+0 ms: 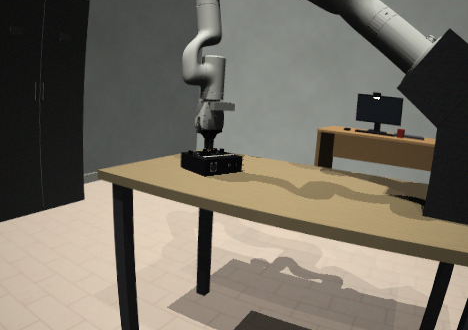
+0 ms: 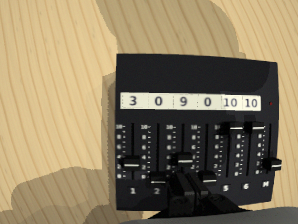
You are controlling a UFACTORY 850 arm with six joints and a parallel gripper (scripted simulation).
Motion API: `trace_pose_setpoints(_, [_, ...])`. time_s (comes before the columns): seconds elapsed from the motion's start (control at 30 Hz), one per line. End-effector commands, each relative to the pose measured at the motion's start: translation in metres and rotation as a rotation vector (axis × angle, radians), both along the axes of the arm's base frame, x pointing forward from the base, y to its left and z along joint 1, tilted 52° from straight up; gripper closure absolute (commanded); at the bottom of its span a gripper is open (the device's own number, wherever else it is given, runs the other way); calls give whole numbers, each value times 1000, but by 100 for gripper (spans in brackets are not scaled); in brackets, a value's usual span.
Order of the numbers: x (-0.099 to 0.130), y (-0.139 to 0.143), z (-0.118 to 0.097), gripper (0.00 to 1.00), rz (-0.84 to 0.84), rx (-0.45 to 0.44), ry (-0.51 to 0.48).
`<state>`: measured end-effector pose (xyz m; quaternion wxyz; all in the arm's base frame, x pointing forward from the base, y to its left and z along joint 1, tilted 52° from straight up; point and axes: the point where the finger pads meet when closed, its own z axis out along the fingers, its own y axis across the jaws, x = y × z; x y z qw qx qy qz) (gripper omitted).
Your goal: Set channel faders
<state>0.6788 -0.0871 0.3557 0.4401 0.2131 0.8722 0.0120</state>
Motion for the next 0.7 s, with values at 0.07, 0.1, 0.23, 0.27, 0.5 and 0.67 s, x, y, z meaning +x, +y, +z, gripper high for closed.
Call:
trace_pose_setpoints(0.07, [3,-1,-1,100,0,0,-1])
trace_pose_setpoints(0.1, [3,-1,-1,100,0,0,-1])
trace_pose_setpoints(0.23, [4,-1,-2,100,0,0,-1])
trace_pose_setpoints(0.27, [4,-1,-2,100,0,0,-1])
trace_pose_setpoints(0.5, [4,-1,-2,100,0,0,-1])
trace_pose_setpoints(0.67, [4,-1,-2,100,0,0,-1])
